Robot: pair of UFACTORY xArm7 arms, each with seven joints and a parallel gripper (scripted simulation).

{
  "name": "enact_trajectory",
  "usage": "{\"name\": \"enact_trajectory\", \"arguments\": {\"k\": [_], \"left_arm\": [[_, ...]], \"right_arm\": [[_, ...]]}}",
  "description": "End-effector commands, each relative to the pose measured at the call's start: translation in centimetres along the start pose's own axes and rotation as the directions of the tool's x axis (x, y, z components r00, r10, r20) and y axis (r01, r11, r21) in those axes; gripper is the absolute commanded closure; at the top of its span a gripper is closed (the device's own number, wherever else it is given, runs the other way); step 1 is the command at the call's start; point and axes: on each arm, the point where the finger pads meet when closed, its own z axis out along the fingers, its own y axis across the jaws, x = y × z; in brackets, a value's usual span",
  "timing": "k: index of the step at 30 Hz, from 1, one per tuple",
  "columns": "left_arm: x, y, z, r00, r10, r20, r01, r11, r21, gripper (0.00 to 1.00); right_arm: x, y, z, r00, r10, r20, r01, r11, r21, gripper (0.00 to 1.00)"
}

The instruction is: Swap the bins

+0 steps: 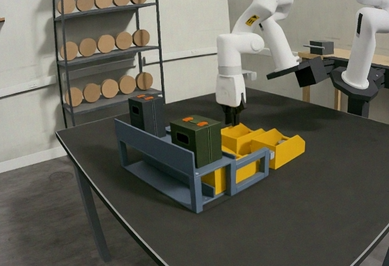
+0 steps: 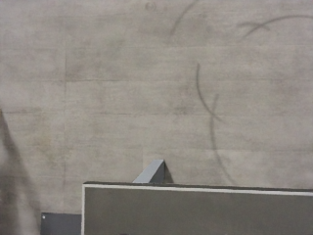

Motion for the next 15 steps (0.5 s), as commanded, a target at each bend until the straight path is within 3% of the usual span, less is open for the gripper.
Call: {"name": "enact_trajectory", "arguments": {"k": [1, 15], "left_arm": [[0.1, 0.0, -0.2, 1.000, -0.001, -0.004, 0.001, 1.000, -0.001, 0.00], [0.1, 0.0, -0.2, 1.000, -0.001, -0.004, 0.001, 1.000, -0.001, 0.00]], "right_arm": [[-0.2, 0.1, 0.4, 1.000, 0.000, 0.004, 0.000, 1.000, -0.002, 0.73], [-0.2, 0.1, 2.3, 1.000, 0.000, 0.004, 0.000, 1.000, -0.002, 0.73]]}}
